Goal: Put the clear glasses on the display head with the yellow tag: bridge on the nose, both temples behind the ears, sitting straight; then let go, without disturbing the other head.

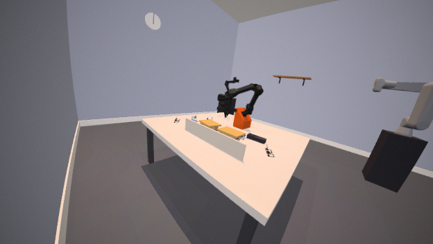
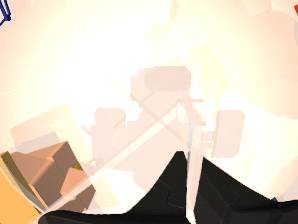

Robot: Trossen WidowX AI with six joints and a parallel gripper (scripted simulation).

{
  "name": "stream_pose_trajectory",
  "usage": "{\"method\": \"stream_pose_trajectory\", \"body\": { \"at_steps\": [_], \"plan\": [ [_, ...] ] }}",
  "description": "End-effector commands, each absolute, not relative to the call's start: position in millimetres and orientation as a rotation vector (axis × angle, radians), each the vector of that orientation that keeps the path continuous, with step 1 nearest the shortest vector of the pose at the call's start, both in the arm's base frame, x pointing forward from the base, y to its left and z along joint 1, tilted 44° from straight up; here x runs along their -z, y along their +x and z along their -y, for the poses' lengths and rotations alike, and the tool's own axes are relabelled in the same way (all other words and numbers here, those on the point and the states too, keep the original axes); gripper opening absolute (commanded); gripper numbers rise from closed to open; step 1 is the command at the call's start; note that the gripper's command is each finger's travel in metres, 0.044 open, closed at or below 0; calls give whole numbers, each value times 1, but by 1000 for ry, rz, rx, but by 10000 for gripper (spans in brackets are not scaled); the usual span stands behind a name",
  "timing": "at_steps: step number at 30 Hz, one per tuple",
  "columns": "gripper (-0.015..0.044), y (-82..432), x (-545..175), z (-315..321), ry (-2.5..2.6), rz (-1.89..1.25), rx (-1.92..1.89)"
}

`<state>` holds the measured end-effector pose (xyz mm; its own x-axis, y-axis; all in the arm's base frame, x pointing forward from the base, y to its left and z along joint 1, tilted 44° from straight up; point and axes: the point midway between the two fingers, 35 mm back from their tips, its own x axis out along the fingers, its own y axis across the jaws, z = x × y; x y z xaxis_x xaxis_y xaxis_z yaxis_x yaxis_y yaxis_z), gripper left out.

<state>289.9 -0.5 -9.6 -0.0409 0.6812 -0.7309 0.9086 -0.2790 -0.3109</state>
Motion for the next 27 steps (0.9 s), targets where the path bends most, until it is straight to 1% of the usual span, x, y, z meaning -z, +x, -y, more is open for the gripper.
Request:
{"method": "stream_pose_trajectory", "body": {
  "at_steps": [1,10,20,27],
  "plan": [
    [0,291,25,20,1992,-1671,1290],
    [0,286,62,62,2060,-1620,1436],
    [0,268,105,104,2134,-1572,1593],
    [0,256,125,120,2167,-1554,1660]
  ]
}}
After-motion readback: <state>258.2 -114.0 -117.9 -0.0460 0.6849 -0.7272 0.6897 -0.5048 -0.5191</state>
